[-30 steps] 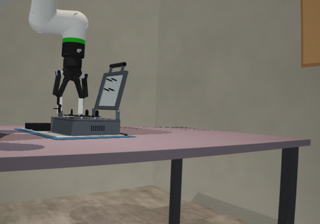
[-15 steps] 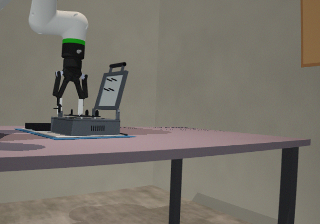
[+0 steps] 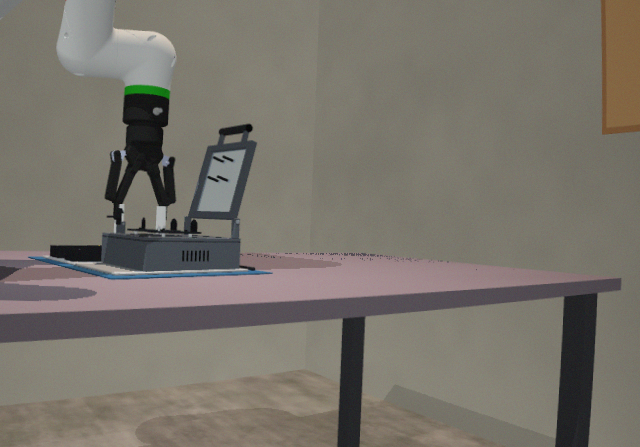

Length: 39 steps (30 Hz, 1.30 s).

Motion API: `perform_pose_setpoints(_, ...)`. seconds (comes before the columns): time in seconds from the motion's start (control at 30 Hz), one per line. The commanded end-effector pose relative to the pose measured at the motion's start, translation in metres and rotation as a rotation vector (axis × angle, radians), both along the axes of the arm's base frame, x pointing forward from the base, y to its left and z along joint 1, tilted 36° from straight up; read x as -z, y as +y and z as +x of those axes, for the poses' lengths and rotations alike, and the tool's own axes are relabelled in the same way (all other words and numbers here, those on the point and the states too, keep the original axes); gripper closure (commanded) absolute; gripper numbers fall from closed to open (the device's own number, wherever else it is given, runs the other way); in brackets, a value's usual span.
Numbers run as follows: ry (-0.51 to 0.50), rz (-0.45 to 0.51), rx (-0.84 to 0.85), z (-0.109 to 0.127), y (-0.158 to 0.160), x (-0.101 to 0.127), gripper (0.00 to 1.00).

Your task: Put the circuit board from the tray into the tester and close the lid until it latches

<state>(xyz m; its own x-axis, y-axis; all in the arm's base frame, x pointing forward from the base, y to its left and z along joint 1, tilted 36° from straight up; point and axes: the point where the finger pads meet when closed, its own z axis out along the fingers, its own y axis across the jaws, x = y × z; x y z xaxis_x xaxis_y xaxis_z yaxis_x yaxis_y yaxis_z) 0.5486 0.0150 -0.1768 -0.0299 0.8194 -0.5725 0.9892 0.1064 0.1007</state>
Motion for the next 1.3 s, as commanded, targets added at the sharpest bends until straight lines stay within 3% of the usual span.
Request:
perform_pose_setpoints(0.0,0.0,0.0,0.0,0.001,-0.002,0.004,0.42)
perform_pose_setpoints(1.27,0.0,0.0,0.0,0.003,-0.01,0.014,0.42)
